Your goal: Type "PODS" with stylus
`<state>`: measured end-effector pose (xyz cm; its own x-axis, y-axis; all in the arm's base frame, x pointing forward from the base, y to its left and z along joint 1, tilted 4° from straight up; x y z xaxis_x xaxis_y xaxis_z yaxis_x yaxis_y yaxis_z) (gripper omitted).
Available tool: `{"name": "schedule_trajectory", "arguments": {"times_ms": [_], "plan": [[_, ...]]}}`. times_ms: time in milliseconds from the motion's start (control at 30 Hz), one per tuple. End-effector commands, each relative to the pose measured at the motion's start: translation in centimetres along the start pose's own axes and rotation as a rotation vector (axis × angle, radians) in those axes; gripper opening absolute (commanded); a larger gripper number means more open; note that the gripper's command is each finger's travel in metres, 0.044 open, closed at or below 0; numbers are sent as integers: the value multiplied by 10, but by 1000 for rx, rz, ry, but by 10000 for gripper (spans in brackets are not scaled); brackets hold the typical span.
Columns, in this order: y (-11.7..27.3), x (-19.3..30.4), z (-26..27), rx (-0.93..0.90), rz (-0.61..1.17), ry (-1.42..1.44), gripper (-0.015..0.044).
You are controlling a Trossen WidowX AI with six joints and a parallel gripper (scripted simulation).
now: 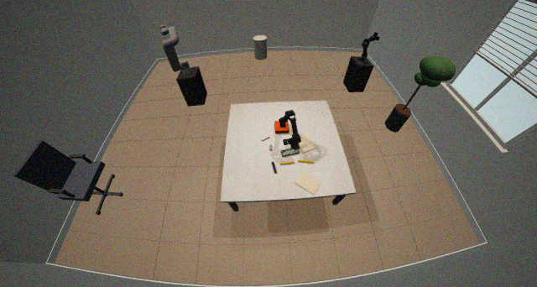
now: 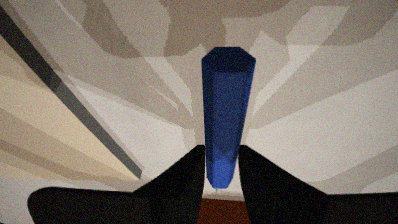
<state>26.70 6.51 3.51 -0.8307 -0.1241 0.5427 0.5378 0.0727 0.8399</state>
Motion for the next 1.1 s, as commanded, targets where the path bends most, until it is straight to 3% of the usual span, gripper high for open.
{"name": "schedule_trajectory", "arguments": {"times_ms": [0,133,333,1067], "plan": [[17,6,0,0,-12,1,0],[38,20,0,-1,-12,1,0],[36,19,0,0,-36,1,0],[34,4,1,28,-678,24,0]]}}
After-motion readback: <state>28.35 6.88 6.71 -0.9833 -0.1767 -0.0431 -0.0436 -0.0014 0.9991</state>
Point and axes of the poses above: the point midway between the two fingers, 35 mm back from their tips, its own y axis back along the fingers, its own z axis across the jaws, x = y × z, the point moved 6 cm from there along y, back along the fingers
